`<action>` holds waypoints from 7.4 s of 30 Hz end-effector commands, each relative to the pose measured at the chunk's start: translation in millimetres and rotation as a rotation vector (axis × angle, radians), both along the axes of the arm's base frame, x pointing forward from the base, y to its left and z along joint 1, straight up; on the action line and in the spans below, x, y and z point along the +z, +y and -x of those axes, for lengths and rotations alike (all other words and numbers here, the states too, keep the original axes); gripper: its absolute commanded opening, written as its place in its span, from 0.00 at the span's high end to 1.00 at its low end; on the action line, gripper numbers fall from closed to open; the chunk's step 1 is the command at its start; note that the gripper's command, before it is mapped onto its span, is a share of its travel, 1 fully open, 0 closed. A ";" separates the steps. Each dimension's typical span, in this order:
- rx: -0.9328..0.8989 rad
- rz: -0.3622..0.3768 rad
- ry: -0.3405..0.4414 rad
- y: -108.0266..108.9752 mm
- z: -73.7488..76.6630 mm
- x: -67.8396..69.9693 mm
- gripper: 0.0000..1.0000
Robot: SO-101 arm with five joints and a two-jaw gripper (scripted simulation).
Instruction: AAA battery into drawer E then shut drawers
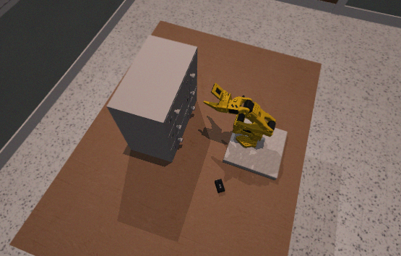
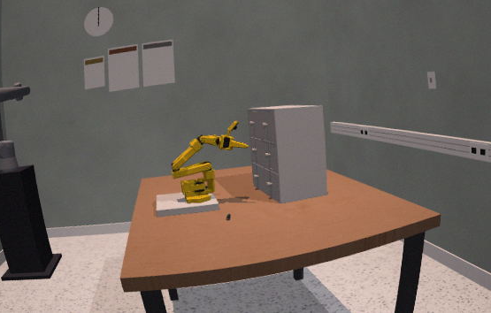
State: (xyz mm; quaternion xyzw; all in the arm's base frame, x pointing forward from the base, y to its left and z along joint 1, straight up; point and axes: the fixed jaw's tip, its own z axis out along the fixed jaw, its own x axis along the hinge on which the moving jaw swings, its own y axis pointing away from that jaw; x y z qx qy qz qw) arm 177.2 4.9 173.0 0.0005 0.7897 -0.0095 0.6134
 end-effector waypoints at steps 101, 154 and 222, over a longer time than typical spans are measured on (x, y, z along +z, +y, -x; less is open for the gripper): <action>0.318 -0.030 -0.151 63.3 -14.5 -0.8 0.50; 0.570 -0.081 -0.240 115.0 -0.4 -11.4 0.50; 0.577 -0.082 -0.239 116.7 0.0 -16.8 0.50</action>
